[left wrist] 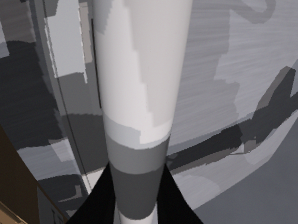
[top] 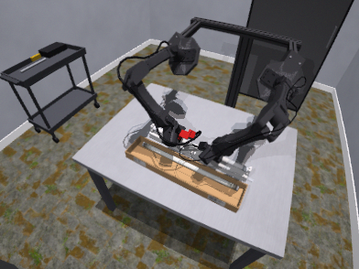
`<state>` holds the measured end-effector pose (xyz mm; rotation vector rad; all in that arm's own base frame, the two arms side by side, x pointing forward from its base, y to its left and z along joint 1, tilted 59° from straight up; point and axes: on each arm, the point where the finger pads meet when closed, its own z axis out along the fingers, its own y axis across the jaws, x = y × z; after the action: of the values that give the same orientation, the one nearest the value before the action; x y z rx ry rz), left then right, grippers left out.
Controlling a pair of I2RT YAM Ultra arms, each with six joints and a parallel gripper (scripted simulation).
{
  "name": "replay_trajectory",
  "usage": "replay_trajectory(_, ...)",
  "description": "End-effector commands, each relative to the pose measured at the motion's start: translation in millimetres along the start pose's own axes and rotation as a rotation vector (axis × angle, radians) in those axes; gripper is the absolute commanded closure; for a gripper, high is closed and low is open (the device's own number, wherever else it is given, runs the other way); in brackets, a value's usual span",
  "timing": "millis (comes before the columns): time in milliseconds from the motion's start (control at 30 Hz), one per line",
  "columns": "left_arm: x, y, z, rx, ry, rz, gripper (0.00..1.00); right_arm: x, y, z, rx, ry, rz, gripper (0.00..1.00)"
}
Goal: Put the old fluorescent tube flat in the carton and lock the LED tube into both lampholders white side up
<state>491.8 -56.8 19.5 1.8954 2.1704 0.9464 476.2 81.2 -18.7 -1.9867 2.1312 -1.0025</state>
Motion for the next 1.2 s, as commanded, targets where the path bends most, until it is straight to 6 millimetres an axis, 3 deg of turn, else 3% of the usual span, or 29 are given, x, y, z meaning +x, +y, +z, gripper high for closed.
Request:
replay_trajectory(0, -8, 9, -13, -0.083, -0.014, 0.012, 0.89, -10, -9, -12, 0.080, -0.032, -0.005, 0.89)
replay_trajectory(433, -8, 6, -14, -0.213, -0.014, 0.016, 0.89, -8, -7, -13, 0.211, -0.024, -0.011, 0.89)
replay_trajectory(467, -9, -4, -12, -0.169, -0.021, 0.032, 0.89, -10, 10, -6, 0.154, -0.023, -0.039, 0.89)
replay_trajectory(533, -9, -4, -12, -0.169, -0.021, 0.032, 0.89, -10, 10, -6, 0.154, -0.023, -0.039, 0.89)
replay_trajectory(600, -9, 3, -14, -0.222, -0.012, 0.021, 0.89, -10, -3, -13, 0.217, -0.038, -0.017, 0.89)
replay_trajectory(767, -8, 4, -14, -0.269, -0.012, 0.019, 0.89, -8, 0, -10, 0.259, -0.018, -0.021, 0.89)
replay_trajectory(800, -8, 4, -15, -0.280, -0.012, 0.019, 0.89, -6, -8, -18, 0.287, -0.024, -0.008, 0.89)
replay_trajectory(833, -9, 4, -15, -0.291, -0.012, 0.019, 0.89, -8, 1, -8, 0.275, -0.016, -0.023, 0.89)
replay_trajectory(967, -9, 3, -15, -0.325, -0.012, 0.020, 0.89, -5, -4, -15, 0.325, -0.020, -0.012, 0.89)
replay_trajectory(1033, -10, -8, -12, -0.291, -0.021, 0.036, 0.89, -8, 14, -6, 0.274, -0.014, -0.047, 0.89)
replay_trajectory(1167, -8, 1, -17, -0.348, -0.012, 0.023, 0.89, -8, 5, -9, 0.330, -0.013, -0.031, 0.89)
